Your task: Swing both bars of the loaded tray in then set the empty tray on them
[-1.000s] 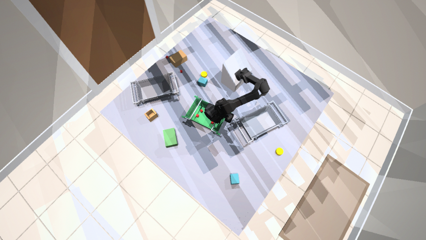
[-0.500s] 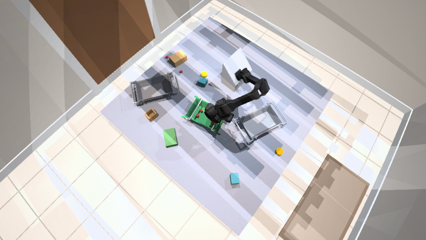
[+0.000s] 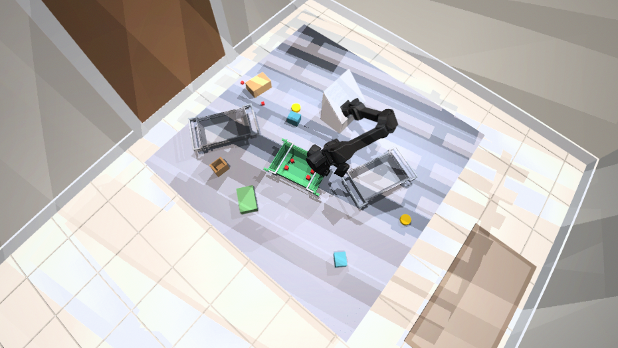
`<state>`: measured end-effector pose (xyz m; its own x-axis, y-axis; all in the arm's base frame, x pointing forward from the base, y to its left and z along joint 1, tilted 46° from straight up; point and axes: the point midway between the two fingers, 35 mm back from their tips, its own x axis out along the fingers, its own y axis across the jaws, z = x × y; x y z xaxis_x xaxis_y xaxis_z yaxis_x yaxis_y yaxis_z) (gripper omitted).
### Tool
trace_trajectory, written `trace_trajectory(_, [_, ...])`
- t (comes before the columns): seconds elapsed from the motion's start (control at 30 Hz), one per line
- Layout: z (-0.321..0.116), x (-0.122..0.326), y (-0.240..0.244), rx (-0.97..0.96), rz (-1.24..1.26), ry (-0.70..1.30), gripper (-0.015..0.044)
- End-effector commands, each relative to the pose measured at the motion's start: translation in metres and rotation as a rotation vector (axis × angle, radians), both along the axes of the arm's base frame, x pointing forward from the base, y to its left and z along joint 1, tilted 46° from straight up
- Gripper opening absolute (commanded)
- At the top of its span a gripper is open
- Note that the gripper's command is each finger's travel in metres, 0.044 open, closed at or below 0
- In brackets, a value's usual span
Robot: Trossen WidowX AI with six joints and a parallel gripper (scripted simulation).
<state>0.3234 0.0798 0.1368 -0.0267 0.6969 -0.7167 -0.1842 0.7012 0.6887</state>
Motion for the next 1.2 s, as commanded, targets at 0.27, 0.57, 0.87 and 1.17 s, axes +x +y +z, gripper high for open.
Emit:
trace_trajectory(0.27, [0.048, -0.124, 0.083, -0.022, -0.219, 0.194, 0.044])
trace_trajectory(0.57, [0.049, -0.206, 0.099, 0.036, -0.364, 0.355, 0.044])
trace_trajectory(0.87, [0.047, -0.205, 0.101, 0.034, -0.363, 0.355, 0.044])
trace_trajectory(1.17, [0.029, -0.202, 0.12, 0.023, -0.363, 0.354, 0.044])
